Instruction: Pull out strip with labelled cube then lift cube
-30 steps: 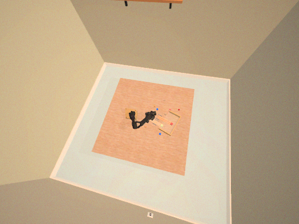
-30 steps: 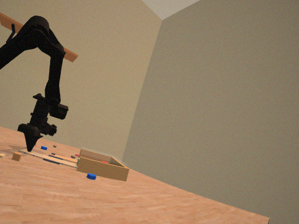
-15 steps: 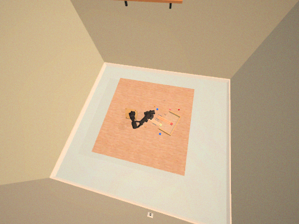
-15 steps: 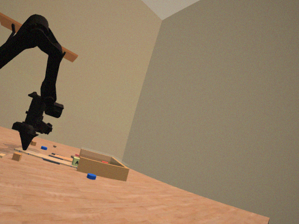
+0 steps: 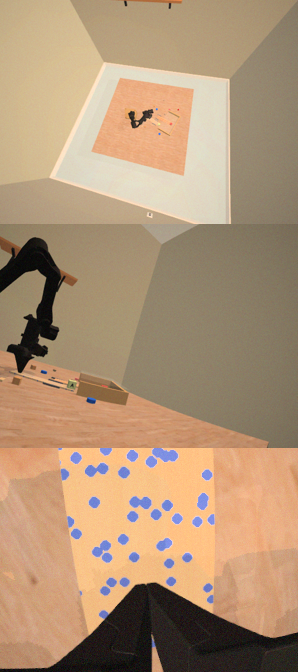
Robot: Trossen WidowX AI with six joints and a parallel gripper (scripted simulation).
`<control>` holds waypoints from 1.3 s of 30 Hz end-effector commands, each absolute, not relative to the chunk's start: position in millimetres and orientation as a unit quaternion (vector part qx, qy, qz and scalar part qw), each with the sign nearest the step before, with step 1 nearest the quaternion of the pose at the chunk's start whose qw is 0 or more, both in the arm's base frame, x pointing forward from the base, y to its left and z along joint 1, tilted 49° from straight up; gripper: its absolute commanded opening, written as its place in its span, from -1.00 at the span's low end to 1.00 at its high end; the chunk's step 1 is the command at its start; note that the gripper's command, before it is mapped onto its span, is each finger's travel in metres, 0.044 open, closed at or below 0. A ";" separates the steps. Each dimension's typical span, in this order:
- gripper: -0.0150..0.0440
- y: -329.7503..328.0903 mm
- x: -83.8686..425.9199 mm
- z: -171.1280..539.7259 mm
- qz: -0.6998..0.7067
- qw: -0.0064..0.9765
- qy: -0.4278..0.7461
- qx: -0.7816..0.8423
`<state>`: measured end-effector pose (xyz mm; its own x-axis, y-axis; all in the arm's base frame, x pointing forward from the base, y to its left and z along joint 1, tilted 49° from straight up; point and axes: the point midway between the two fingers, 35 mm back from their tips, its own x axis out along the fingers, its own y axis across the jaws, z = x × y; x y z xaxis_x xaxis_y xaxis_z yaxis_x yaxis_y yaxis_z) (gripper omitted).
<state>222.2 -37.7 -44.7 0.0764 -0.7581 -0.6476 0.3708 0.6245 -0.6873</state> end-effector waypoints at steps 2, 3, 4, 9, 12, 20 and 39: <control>-0.49 -41.1 204.7 -50.2 -0.399 0.700 0.566 -0.174; -0.49 -40.8 203.6 -50.6 -0.399 0.700 0.566 -0.174; -0.49 -40.5 202.4 -51.0 -0.399 0.700 0.566 -0.174; -0.49 -39.3 196.7 -52.8 -0.399 0.700 0.566 -0.174; -0.49 -38.6 193.6 -53.8 -0.399 0.700 0.566 -0.174; -0.49 -38.5 193.4 -53.9 -0.399 0.700 0.567 -0.174; -0.49 -38.5 193.4 -53.9 -0.399 0.700 0.567 -0.174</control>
